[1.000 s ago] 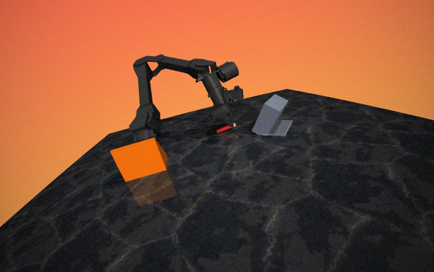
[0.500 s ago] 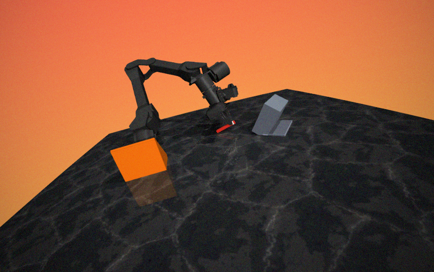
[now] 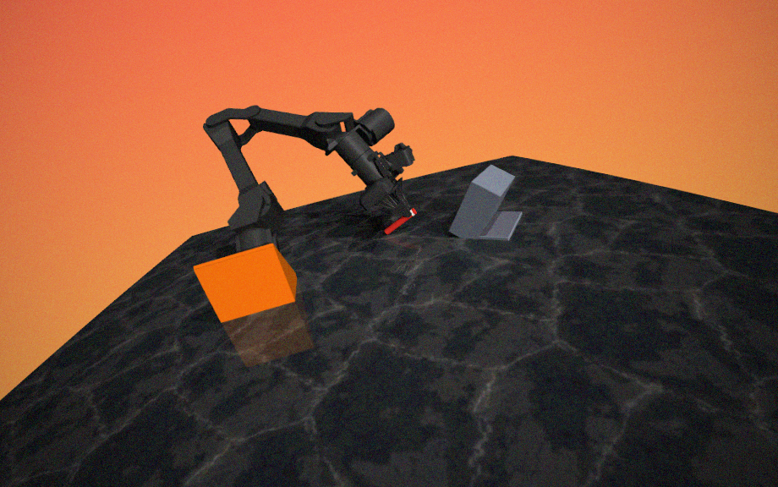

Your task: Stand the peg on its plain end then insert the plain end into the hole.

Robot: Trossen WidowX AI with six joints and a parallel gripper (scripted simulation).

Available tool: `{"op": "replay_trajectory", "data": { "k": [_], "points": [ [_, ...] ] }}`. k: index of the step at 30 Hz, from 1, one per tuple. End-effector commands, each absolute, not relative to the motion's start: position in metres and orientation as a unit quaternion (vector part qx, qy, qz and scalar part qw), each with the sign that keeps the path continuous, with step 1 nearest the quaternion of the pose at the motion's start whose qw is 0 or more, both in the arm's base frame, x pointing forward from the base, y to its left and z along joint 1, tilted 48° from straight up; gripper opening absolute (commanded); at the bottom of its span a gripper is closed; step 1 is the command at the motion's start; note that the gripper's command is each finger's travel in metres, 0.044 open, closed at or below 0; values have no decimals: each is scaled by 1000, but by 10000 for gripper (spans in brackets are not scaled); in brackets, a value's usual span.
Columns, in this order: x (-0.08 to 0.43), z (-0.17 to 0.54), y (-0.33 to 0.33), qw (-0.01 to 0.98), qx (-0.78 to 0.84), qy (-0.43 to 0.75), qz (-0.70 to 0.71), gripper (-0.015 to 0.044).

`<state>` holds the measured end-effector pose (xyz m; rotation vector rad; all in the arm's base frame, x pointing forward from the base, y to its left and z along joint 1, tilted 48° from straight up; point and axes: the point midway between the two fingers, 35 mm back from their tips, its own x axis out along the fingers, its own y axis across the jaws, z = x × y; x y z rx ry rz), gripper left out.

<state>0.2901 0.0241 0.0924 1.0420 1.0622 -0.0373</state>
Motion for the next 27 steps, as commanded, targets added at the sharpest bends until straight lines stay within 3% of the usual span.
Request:
{"op": "replay_trajectory", "data": {
  "k": [1,27],
  "points": [
    [289,95,23,744,475,469,-25,49],
    [274,105,25,792,470,383,-78,49]
  ]
}}
